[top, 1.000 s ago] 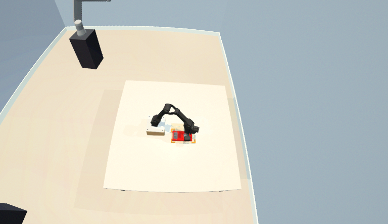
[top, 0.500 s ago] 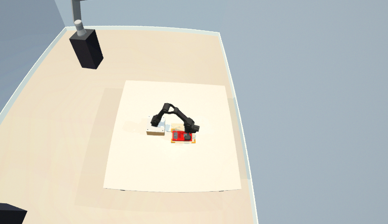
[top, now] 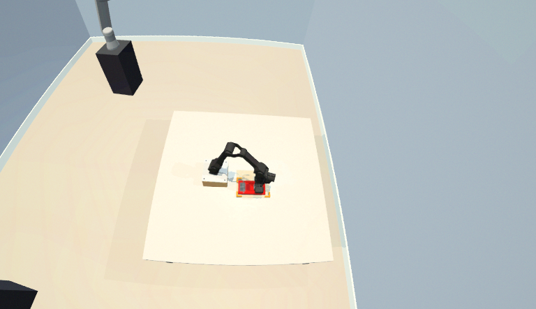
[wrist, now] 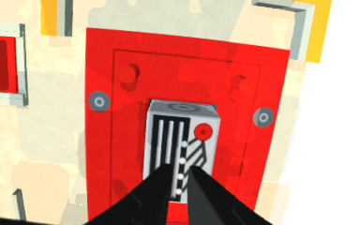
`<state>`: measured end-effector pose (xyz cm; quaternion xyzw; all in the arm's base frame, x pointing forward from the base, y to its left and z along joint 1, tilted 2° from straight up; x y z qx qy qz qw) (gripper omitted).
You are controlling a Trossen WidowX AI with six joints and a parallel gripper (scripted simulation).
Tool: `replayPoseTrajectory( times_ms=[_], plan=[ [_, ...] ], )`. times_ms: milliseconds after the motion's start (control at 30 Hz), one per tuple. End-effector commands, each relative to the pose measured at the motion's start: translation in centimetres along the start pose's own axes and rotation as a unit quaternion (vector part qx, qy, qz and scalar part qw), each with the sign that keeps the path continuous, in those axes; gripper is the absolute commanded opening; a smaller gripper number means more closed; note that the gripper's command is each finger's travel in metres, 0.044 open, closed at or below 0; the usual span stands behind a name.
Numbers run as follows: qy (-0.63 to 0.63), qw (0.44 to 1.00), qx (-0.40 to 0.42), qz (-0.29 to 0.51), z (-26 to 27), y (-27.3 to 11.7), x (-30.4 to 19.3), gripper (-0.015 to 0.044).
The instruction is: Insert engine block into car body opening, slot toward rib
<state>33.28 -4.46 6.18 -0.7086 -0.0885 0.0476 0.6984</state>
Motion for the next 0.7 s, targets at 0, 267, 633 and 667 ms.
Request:
replayPoseTrajectory(
  times_ms=[0, 267, 633, 667],
  plan=[
    [-0.001, 1.000, -0.001, 0.002, 0.00, 0.03, -0.07, 0.0000],
    [-0.001, 1.000, -0.001, 0.002, 0.00, 0.03, -0.07, 0.0000],
    [-0.001, 1.000, -0.001, 0.002, 0.00, 0.03, -0.07, 0.0105],
    [-0.001, 1.000, -0.001, 0.002, 0.00, 0.03, -0.07, 0.0131]
  ],
)
Point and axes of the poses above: the point midway between the two fingers, 35 mm back from their tips, its own y axis out along the fingers, its own z axis across the jaws, x = y × z, the point moved 5 cm from there along -y, back along the fingers, and after that the axes turned 3 degrees about -y, right-handed, at the moved point
